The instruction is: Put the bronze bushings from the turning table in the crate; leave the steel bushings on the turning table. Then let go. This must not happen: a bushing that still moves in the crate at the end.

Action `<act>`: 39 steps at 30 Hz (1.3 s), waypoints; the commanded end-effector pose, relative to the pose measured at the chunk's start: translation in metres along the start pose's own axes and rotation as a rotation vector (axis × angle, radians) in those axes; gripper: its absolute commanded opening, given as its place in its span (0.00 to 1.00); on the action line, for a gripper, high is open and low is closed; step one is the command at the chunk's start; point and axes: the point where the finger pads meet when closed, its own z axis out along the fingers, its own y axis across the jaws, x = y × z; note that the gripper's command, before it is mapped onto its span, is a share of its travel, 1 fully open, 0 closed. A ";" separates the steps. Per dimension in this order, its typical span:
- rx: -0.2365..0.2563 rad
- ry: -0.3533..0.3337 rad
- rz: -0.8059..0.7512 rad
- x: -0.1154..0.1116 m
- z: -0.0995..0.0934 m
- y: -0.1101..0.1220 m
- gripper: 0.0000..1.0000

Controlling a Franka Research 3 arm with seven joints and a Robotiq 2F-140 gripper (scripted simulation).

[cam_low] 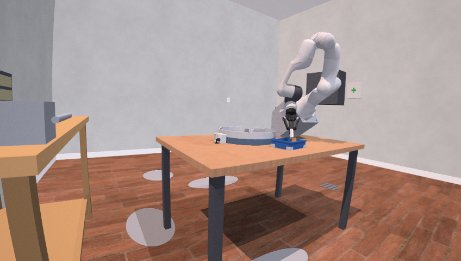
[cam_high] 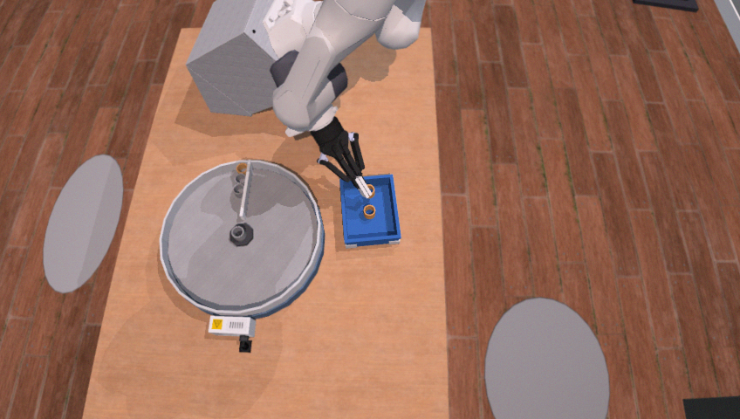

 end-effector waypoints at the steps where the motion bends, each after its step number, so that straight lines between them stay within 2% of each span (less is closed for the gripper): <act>1: 0.011 0.003 -0.030 0.005 0.004 -0.004 0.00; 14: 0.011 0.003 -0.030 0.013 0.012 -0.005 0.00; 39: 0.011 0.003 -0.030 0.013 0.013 -0.005 0.00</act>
